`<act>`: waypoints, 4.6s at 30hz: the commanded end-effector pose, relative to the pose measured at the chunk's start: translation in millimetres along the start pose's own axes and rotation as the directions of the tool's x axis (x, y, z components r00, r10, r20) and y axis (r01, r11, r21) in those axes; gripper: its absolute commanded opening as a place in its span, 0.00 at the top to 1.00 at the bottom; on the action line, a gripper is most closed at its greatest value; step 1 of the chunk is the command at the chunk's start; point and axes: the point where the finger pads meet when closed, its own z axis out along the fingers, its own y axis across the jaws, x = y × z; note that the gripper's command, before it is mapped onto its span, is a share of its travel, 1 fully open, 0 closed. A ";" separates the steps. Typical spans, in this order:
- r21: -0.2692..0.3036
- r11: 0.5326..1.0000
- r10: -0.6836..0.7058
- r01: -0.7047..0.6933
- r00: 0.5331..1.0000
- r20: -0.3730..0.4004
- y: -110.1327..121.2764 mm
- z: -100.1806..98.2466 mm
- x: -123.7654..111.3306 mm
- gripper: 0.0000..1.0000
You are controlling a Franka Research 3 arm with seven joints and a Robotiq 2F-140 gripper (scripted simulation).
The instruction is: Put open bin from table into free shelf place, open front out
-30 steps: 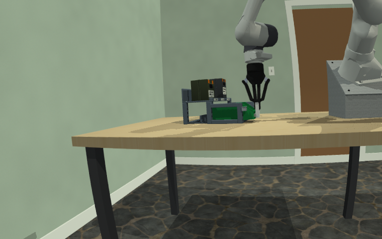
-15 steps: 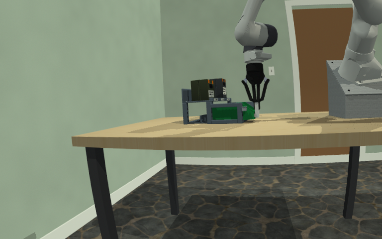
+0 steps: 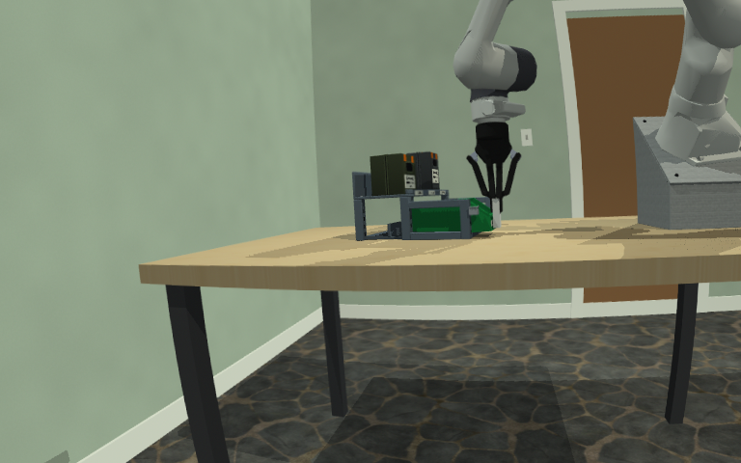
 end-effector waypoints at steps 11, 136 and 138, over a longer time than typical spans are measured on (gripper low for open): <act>0.004 1.000 0.008 -0.008 1.000 -0.001 6.4 1.1 0.6 1.00; 0.004 1.000 0.008 -0.008 1.000 -0.001 53.0 2.1 0.3 1.00; 0.004 1.000 0.008 -0.008 1.000 -0.001 53.0 2.1 0.3 1.00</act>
